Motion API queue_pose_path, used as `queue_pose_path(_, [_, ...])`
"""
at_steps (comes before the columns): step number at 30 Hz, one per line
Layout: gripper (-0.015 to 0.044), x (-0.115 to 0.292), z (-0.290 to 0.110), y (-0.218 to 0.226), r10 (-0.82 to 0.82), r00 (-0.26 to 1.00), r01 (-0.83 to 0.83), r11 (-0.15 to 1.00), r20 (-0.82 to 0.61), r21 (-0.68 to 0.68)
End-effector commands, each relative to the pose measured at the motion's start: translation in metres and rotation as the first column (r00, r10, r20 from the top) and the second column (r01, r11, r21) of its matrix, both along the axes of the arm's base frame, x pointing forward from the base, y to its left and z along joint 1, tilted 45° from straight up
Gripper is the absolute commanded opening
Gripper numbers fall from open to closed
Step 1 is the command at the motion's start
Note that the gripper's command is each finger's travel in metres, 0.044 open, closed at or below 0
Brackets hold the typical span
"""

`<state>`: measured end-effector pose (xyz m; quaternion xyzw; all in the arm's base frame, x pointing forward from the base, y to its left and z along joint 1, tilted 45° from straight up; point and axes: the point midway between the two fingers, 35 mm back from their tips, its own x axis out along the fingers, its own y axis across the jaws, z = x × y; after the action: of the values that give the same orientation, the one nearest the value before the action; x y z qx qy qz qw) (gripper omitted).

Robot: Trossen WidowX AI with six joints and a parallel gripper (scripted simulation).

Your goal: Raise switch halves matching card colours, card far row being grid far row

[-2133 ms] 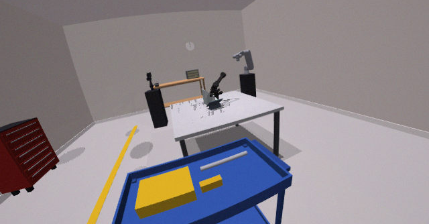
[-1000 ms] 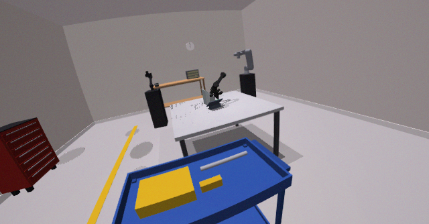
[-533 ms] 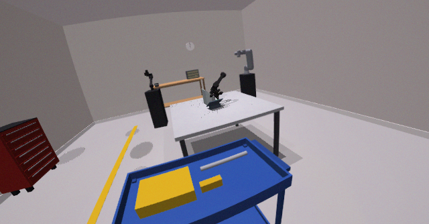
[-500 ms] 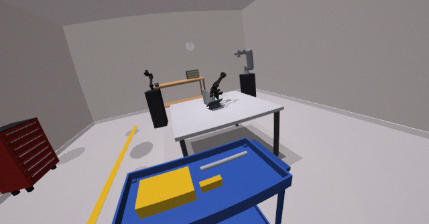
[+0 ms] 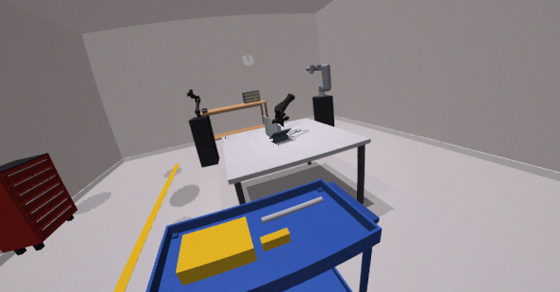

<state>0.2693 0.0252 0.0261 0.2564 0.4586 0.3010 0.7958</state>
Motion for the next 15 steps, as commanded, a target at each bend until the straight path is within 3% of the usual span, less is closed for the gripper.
queue_pose_path(1, [0.0000, -0.009, 0.018, -0.015, 0.009, 1.000, -0.009, 1.000, 0.009, 0.009])
queue_pose_path(7, [0.0000, -0.006, 0.015, -0.019, 0.009, 1.000, -0.009, 1.000, 0.009, 0.007])
queue_pose_path(15, [0.0000, 0.010, -0.031, -0.064, 0.009, 1.000, -0.009, 1.000, 0.012, 0.004])
